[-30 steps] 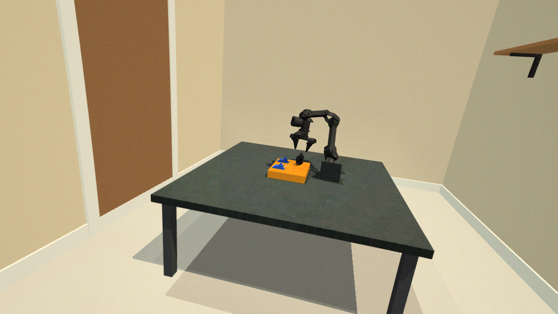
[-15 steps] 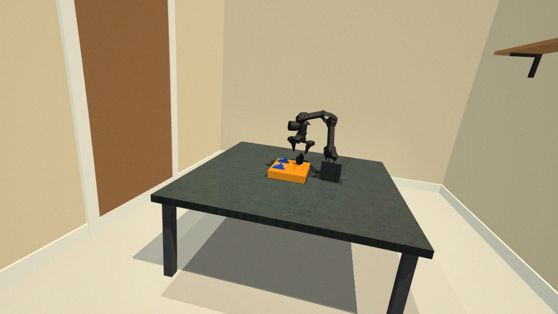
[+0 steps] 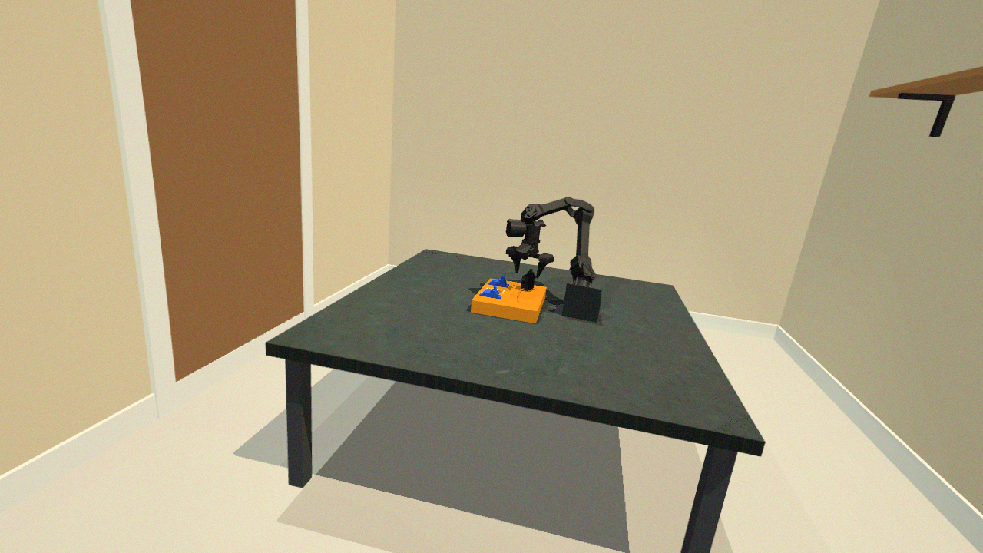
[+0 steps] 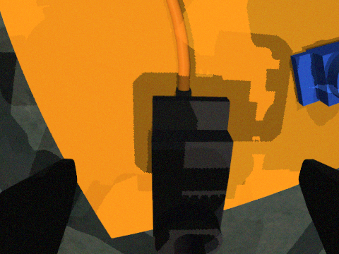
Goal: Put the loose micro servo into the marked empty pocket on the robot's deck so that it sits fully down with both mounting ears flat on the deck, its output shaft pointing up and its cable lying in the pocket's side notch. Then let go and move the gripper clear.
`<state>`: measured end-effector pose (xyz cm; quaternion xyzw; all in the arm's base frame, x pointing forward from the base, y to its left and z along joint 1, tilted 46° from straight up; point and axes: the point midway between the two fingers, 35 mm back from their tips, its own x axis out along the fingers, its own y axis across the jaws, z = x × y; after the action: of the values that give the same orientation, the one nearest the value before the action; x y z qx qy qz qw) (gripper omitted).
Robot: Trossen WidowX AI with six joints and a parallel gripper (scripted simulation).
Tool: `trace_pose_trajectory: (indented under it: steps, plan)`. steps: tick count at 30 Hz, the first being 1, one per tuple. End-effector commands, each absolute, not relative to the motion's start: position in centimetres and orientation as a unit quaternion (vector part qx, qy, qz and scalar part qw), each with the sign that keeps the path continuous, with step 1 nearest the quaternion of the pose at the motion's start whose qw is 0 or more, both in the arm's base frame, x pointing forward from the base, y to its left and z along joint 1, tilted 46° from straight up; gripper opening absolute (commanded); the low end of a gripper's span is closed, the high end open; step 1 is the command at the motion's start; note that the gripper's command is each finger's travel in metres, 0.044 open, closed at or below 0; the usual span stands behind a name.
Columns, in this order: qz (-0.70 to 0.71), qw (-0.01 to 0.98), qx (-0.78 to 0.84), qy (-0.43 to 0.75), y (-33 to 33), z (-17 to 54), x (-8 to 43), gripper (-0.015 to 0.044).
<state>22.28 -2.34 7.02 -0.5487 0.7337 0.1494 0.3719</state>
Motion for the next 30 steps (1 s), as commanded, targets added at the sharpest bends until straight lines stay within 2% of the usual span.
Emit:
trace_pose_trajectory:
  steps: [1, 5, 17, 23, 26, 30]
  plan:
    - [0.149, 0.369, -0.549, 0.735, -2.9, 6.6, 22.1, 0.044]
    - [0.149, 0.369, -0.55, 0.735, -3.2, 6.3, 22.0, 0.044]
    - [0.149, 0.369, -0.55, 0.735, -3.2, 6.3, 22.0, 0.0125]
    - [0.149, 0.369, -0.55, 0.735, -3.2, 6.3, 22.0, 0.0085]
    - [0.149, 0.369, -0.549, 0.735, -2.9, 6.6, 22.1, 0.0006]
    - [0.15, 0.369, -0.549, 0.735, -1.8, 7.8, 22.2, 0.0]
